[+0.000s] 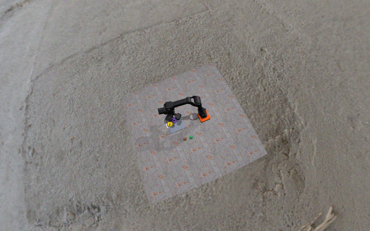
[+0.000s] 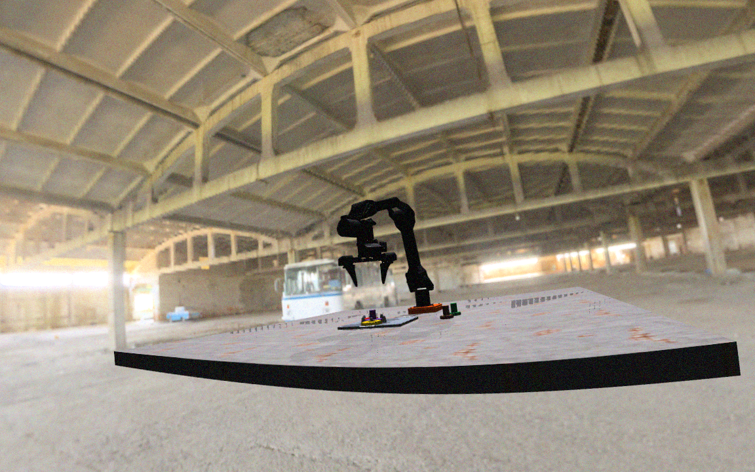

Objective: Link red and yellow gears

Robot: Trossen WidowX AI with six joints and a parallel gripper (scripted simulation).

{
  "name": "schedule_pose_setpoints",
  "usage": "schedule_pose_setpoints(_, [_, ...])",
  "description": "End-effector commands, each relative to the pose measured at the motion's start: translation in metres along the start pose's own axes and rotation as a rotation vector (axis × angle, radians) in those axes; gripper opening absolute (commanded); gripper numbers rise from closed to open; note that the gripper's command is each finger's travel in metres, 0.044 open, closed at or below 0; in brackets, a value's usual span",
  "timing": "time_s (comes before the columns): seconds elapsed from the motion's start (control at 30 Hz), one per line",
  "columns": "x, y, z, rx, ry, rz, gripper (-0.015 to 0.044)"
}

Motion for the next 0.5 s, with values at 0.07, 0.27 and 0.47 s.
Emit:
schedule_pose_setpoints(0.07, [-0.003,0.011,0.02,-0.005,-0.005,-0.002,0.044])
schedule_pose_setpoints(0.27, [-0.015,0.071,0.092,-0.011,-0.023,-0.002,0.044])
schedule_pose_setpoints(0.47, [-0.027,0.146,0.142,-0.008,-0.023,0.011,0.044])
Point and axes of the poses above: the point midway between the two fingers, 35 mm back from their tips, its own x axis out along the fingers, its own y axis across the jaws, z = x × y, the point moved 9 cm from there along -x, back along the fingers, and after that the axes turned 8 degrees about -x, right-handed, at the moved point
